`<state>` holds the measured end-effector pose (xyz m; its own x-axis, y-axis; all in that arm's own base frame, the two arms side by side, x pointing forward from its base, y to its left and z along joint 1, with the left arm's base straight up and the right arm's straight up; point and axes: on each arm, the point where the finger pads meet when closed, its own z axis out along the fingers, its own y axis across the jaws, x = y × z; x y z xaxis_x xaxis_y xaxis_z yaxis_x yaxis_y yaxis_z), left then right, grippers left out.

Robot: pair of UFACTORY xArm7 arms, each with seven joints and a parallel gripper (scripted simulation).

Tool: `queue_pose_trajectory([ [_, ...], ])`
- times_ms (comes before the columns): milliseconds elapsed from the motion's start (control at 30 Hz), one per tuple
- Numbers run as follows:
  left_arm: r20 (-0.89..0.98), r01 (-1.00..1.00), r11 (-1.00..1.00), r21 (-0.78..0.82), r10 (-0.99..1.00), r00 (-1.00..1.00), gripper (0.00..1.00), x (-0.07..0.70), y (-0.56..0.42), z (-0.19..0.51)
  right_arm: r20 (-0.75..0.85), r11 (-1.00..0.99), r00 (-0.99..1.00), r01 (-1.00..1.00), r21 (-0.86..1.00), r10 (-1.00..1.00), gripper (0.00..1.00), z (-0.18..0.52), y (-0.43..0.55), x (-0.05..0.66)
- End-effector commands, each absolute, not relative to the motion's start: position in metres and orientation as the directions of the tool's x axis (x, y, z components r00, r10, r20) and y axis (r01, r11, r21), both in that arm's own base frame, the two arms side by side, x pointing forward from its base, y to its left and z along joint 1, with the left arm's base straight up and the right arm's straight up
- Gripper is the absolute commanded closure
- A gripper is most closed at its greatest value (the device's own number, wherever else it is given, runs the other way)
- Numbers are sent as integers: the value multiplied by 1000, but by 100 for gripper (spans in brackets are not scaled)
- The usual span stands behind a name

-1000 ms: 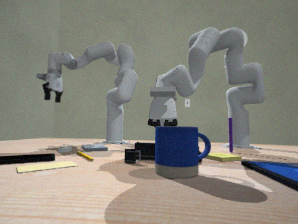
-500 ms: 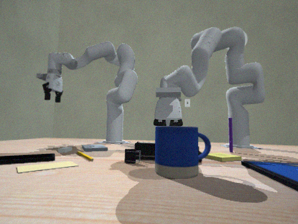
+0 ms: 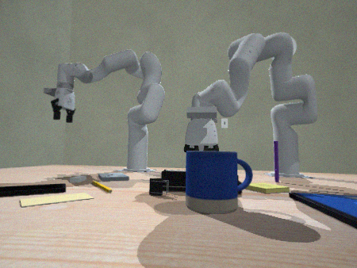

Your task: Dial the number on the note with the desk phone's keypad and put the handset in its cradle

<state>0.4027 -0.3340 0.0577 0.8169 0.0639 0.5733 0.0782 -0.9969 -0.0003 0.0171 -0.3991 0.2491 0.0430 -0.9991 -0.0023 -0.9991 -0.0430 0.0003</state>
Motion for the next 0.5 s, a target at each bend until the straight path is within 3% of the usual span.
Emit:
queue_pose_trajectory([
  [0,575,78,-997,1,65,816,100,403,-335,58,0,-43,43,-999,0,-999,0,250,-400,17],
  [467,575,78,-997,1,65,816,100,403,-335,57,0,-43,43,-999,0,-999,0,250,-400,17],
])
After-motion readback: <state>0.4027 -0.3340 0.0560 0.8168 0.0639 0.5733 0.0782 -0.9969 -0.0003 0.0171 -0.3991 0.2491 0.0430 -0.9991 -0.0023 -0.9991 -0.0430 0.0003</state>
